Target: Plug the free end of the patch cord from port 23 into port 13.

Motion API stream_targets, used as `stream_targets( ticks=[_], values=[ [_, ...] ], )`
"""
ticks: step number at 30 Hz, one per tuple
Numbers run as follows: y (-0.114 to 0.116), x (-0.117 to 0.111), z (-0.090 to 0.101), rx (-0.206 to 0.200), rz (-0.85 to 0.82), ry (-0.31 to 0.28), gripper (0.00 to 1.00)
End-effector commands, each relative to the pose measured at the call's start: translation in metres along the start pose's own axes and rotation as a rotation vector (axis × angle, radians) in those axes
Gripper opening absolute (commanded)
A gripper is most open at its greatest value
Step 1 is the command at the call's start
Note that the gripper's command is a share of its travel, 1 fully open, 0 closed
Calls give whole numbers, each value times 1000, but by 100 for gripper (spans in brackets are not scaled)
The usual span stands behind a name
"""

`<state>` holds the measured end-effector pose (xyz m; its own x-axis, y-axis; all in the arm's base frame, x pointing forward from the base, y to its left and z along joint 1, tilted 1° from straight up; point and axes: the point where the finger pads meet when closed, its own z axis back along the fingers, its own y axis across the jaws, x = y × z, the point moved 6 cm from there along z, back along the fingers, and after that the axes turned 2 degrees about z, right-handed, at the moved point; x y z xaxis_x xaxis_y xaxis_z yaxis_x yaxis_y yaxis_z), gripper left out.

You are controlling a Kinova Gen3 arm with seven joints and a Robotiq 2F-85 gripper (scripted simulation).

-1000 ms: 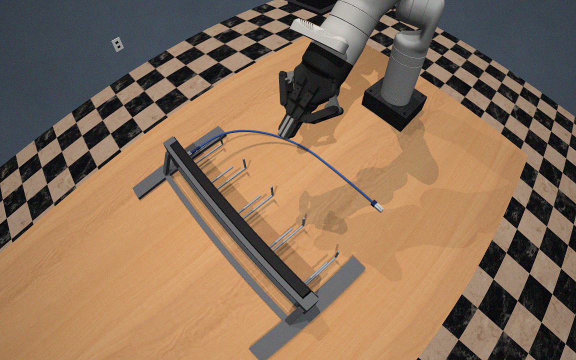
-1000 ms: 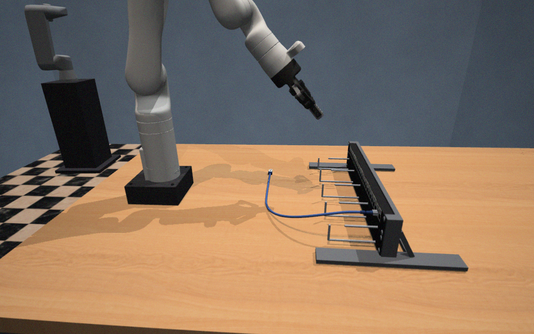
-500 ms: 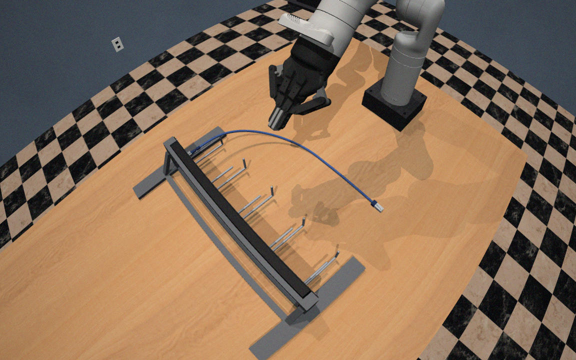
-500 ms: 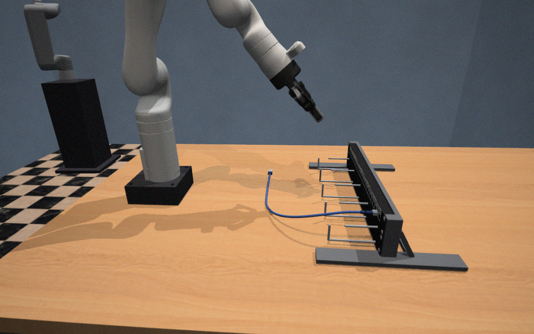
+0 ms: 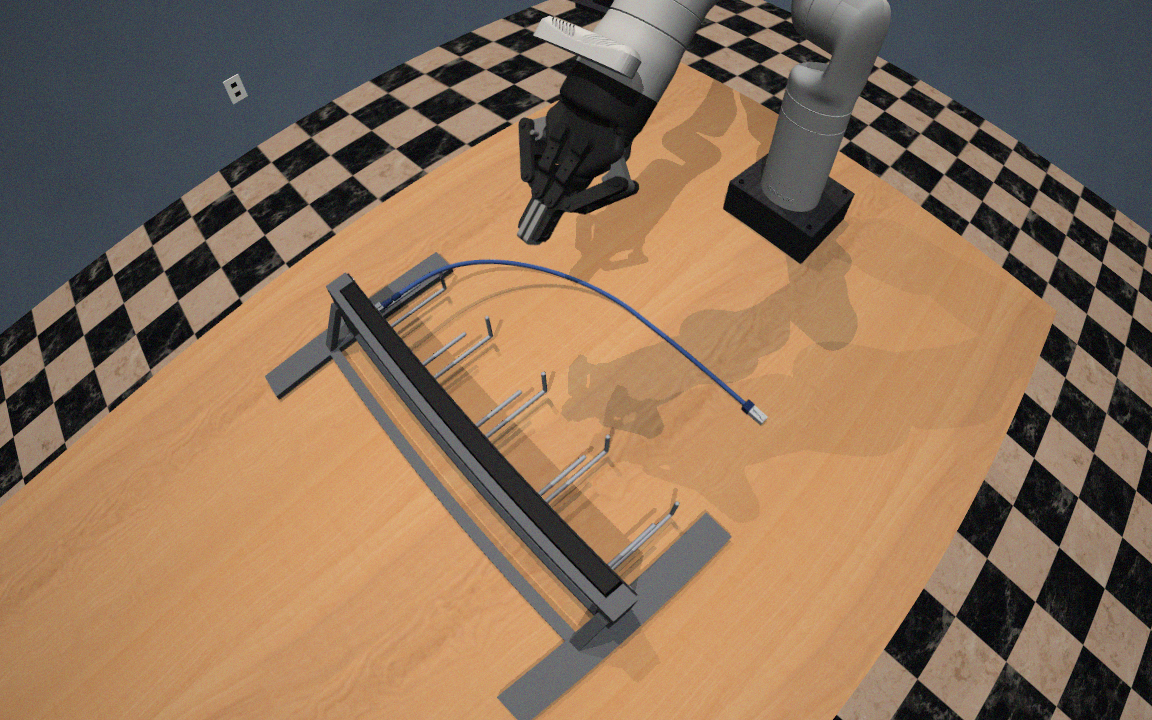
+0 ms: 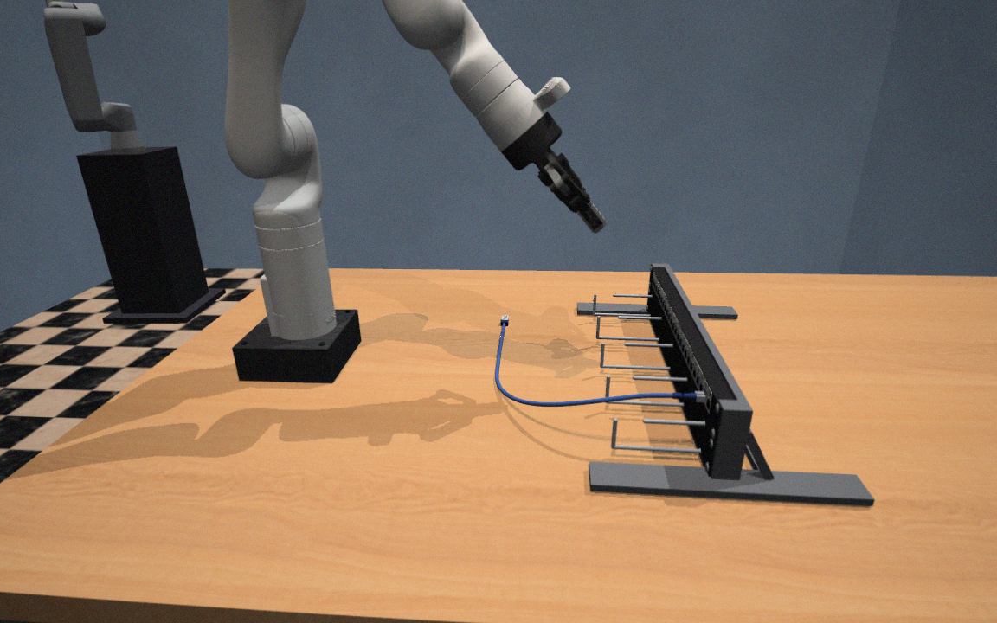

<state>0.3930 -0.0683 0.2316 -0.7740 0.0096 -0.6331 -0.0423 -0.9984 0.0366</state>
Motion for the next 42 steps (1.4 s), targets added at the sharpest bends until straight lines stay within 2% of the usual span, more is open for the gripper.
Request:
stream_targets(
  ticks=[1,30,37,42],
  values=[
    [15,1,0,8,-30,-3,0],
    [25,-1,-2,10,-30,9,0],
    [26,-1,-13,11,-30,9,0],
    [24,-2,-36,8,-26,9,0]
  ],
)
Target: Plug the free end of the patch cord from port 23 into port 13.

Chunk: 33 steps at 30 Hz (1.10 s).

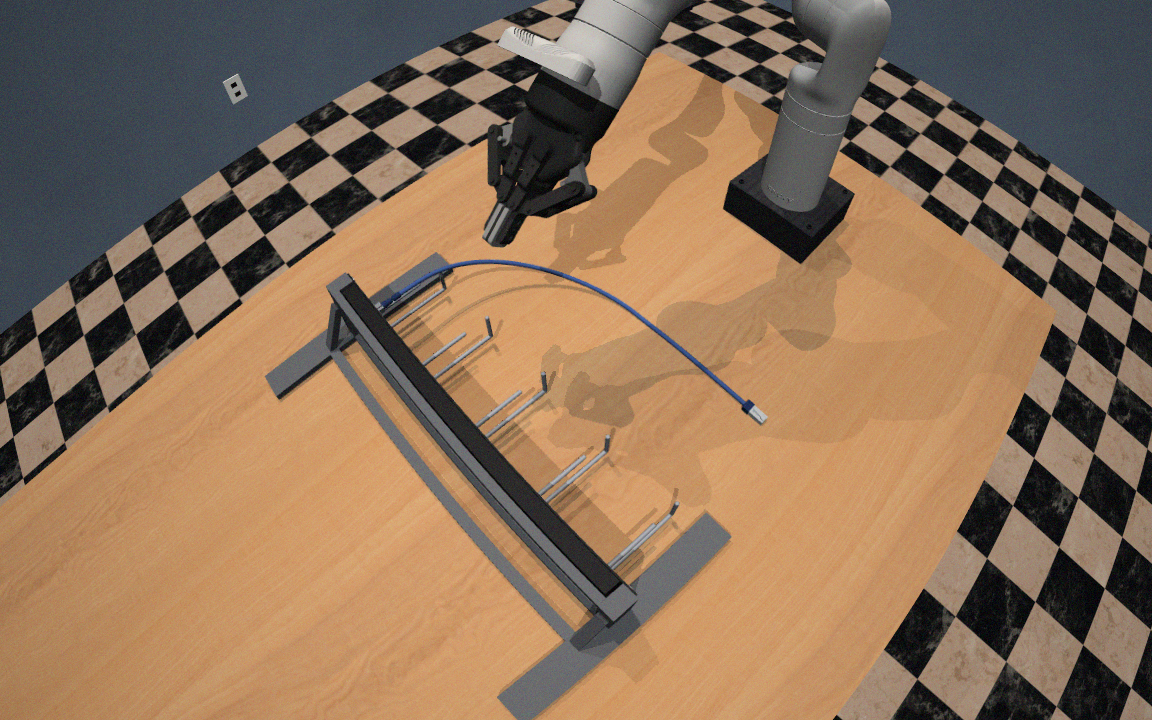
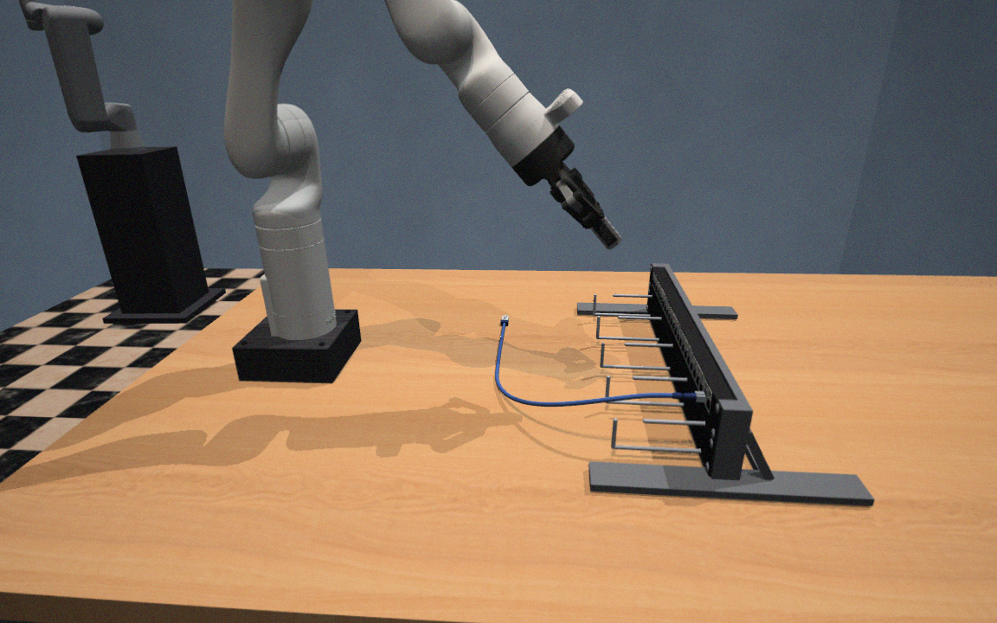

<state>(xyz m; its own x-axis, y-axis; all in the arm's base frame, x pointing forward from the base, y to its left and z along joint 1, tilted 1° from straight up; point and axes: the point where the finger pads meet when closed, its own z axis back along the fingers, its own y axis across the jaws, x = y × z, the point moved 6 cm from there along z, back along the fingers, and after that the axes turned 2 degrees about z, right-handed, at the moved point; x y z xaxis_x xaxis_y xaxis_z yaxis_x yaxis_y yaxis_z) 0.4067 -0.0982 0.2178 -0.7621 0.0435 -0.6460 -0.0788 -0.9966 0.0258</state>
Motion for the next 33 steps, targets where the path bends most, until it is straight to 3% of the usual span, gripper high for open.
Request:
stream_targets(
  ticks=[1,10,12,19,33],
  values=[
    [-5,1,-21,-7,9,-6,0],
    [-4,2,-78,-4,6,-6,0],
    [-4,2,-78,-4,6,-6,0],
    [-3,3,-110,-2,5,-7,0],
    [-4,4,-119,-3,6,-11,0]
  ],
)
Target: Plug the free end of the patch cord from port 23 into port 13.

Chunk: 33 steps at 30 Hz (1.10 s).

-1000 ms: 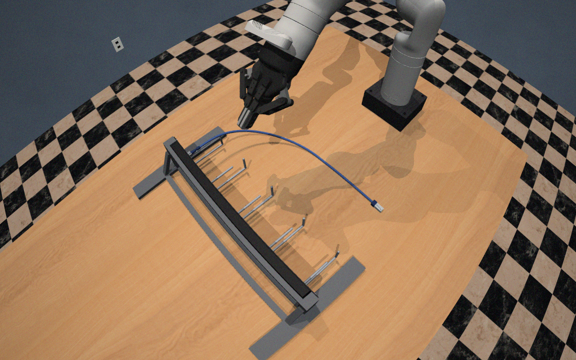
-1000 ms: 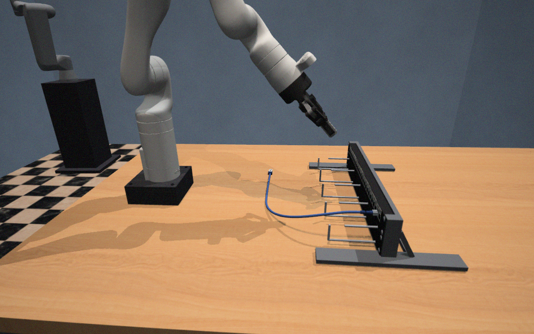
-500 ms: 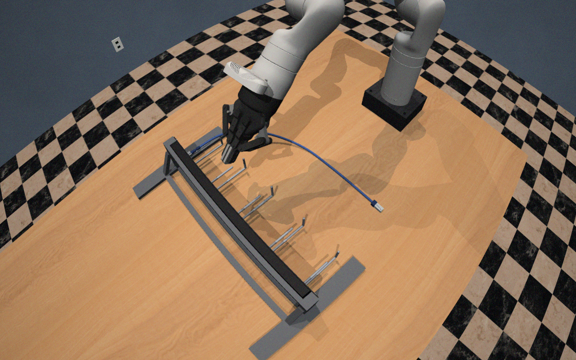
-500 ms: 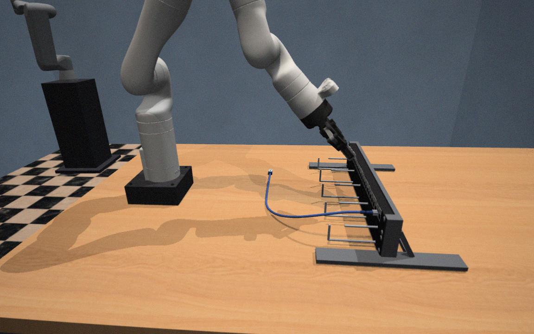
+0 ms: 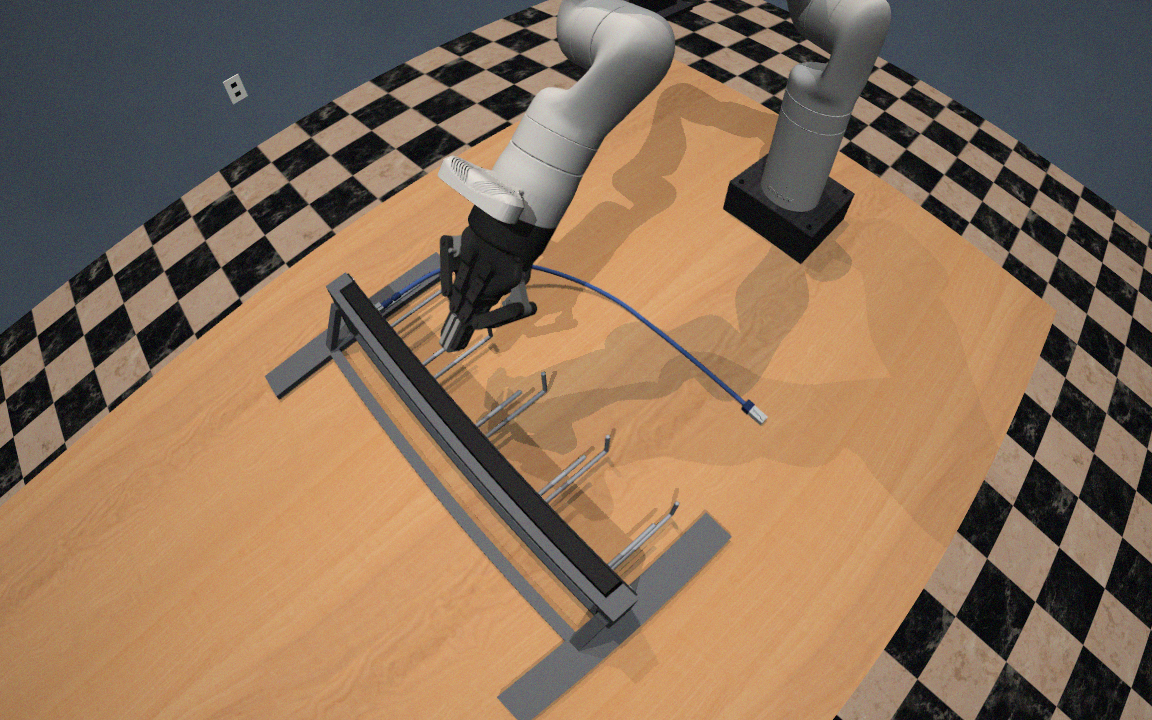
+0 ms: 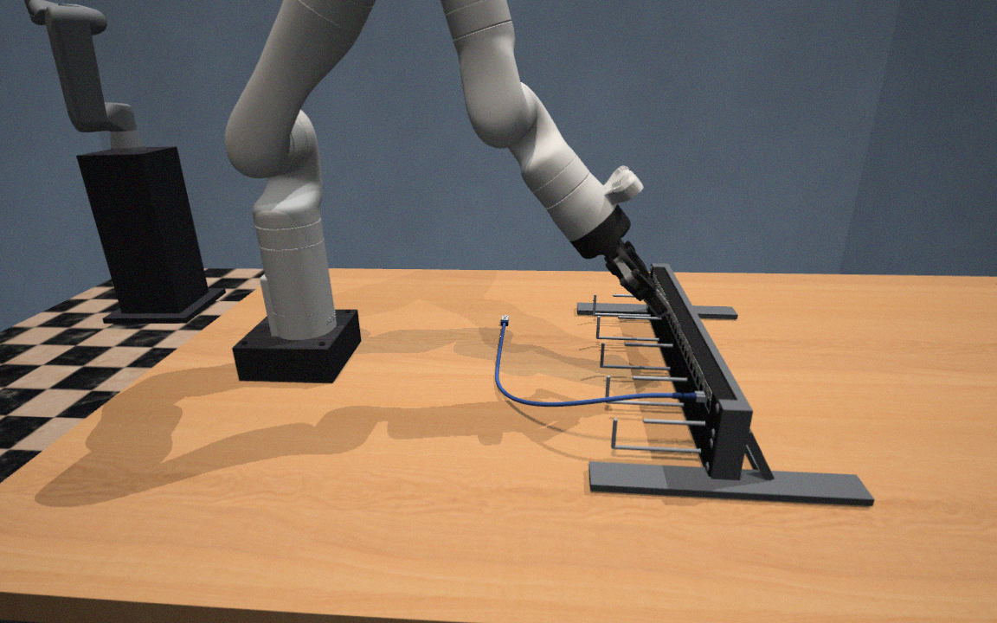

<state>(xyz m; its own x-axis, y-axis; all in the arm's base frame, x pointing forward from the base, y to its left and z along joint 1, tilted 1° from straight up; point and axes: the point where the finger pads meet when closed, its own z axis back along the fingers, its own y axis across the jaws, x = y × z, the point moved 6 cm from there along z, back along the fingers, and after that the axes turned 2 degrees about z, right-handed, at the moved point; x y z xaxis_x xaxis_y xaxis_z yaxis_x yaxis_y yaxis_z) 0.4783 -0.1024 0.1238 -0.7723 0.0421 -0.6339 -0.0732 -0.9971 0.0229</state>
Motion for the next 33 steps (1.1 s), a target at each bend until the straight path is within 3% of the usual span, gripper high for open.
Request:
stream_targets(
  ticks=[1,33],
  values=[
    [0,-2,-1,3,5,5,0],
    [-1,-2,-2,-1,31,7,0]
  ],
)
